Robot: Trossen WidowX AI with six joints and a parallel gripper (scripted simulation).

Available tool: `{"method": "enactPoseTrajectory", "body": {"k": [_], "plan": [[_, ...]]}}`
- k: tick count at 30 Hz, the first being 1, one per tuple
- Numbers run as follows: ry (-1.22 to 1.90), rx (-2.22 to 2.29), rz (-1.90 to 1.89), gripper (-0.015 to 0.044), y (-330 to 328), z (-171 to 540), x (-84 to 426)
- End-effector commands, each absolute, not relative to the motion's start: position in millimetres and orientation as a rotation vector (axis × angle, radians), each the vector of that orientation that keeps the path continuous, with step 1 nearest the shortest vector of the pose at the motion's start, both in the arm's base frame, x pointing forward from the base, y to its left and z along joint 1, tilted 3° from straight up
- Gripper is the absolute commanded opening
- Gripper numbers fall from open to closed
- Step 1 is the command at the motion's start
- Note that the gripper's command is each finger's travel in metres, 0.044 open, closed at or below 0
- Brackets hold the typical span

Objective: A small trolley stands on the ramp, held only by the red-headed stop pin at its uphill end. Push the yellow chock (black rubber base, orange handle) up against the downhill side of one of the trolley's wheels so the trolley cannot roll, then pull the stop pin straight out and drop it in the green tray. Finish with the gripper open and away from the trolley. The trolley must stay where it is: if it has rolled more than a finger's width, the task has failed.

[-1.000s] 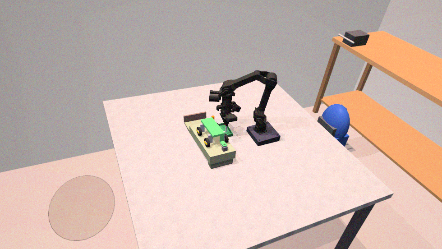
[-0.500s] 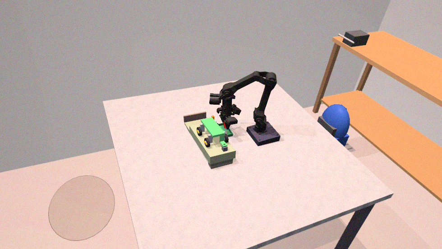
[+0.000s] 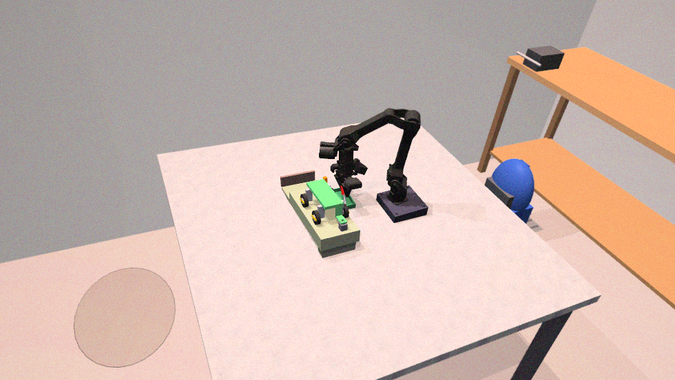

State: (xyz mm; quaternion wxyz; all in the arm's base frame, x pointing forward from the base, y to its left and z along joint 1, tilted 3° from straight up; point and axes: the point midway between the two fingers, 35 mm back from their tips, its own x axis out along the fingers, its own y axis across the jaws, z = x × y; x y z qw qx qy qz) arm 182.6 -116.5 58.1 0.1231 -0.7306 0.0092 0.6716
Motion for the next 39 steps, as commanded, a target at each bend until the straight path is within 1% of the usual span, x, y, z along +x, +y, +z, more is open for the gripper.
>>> {"method": "enactPoseTrajectory", "body": {"k": [1,39], "plan": [[0.022,-2.137,1.957,0.0190,-118.7,57.5,182.9],[0.024,-2.138,1.958,0.0190,-141.2,42.2,179.7]]}}
